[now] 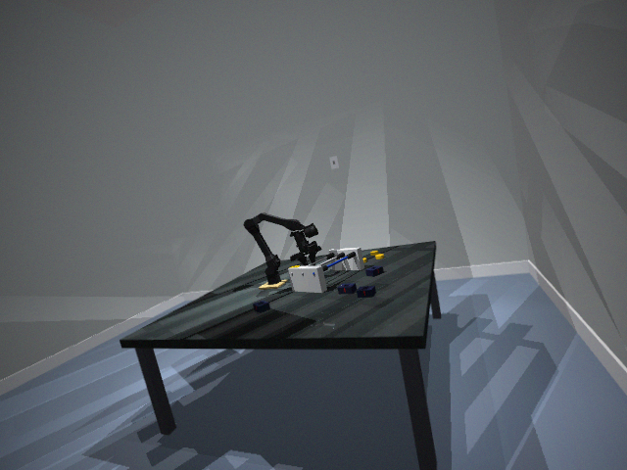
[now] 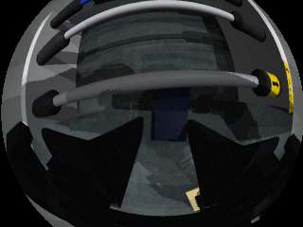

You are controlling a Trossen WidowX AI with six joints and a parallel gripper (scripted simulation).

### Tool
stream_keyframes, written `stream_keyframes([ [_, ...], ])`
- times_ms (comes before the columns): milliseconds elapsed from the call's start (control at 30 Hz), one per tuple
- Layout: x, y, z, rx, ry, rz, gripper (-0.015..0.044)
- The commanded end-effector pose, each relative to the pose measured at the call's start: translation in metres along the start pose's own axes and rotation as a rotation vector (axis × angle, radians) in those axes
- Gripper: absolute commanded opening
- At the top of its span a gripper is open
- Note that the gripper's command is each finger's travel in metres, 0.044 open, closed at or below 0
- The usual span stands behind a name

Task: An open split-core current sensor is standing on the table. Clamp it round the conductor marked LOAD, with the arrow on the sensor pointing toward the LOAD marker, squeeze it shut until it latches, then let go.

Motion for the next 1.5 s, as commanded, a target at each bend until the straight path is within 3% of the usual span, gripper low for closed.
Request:
stream_keyframes([
  [0, -0.001, 0.0, 0.0, 0.0, -0.001, -0.001, 0.0162],
  [333, -0.001, 0.0, 0.0, 0.0, -0.001, -0.001, 0.0095],
  [467, -0.002, 0.0, -0.001, -0.005, 0.001, 0.008, 0.0],
  [867, -0.003, 0.002, 0.0, -0.005, 0.001, 0.008, 0.0],
  [1233, -0.015, 0.044, 0.0, -0.005, 0.0, 0.012, 0.0],
  [1467, -0.014, 0.047, -0.001, -0.005, 0.0, 0.012, 0.0],
])
Point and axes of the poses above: the point midway between the two fingers, 35 mm back from their tips, its own x axis out along the fingers, its own z axis across the jaws, y = z × x, the point moved 10 cm from there along -x, back along the fingers, and after that the axes turned 8 degrees about -x, right-handed, at the moved point
